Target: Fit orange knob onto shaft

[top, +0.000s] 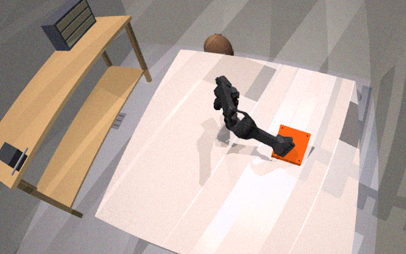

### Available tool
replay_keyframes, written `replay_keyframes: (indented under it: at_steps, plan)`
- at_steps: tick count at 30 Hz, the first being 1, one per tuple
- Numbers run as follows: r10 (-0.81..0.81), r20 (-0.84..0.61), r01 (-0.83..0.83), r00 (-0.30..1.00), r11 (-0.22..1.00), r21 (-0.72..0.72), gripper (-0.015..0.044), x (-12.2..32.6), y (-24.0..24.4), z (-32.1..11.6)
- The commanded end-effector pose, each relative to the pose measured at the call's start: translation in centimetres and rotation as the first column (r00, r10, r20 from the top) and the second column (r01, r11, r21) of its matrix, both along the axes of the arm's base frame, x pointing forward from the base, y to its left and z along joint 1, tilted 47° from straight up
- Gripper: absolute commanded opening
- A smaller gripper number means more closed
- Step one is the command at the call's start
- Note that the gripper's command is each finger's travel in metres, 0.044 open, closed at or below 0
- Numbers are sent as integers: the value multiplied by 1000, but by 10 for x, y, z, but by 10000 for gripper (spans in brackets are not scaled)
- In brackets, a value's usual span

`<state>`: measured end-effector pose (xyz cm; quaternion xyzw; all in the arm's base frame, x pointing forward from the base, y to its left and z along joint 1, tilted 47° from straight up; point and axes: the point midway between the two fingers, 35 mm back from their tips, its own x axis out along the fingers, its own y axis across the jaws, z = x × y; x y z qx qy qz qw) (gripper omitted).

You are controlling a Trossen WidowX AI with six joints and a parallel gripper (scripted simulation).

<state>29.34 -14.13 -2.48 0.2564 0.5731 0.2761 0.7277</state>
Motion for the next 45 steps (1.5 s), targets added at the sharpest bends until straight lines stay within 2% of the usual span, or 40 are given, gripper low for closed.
replay_keyframes:
  at_steps: [1,22,45]
  plan:
    - [65,69,-64,996,998,-19,0,1,0,0]
    - [358,331,-324,873,933,-157,0,1,2,-2]
    - [633,523,-514,571,772,-373,0,2,3,-3]
